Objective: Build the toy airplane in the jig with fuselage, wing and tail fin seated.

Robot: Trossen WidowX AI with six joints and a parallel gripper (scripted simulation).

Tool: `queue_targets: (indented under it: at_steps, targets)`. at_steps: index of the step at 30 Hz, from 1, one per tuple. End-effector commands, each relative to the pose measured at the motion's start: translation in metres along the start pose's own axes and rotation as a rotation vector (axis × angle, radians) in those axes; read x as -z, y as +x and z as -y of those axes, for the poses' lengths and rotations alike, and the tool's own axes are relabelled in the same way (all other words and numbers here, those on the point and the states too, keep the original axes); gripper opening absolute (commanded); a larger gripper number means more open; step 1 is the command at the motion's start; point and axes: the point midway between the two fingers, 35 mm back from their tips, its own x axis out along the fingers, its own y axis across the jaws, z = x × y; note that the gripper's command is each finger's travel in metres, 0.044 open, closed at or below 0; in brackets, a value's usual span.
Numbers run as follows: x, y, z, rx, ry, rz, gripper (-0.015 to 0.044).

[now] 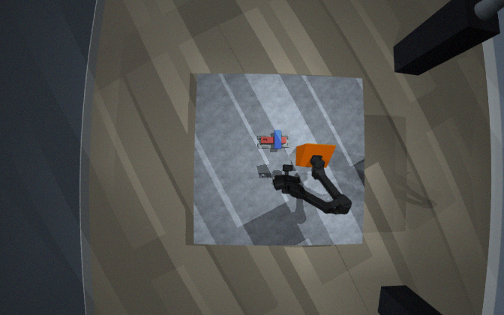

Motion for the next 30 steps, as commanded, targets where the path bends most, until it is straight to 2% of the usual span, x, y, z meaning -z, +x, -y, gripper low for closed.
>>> queue_targets:
  at_steps: [1,30]
  targets:
    - [0.001,0.008,0.003,0.007,0.012,-0.009,0.0440]
    - [0.003,0.051,0.002,0.003,0.013,-0.010,0.0440]
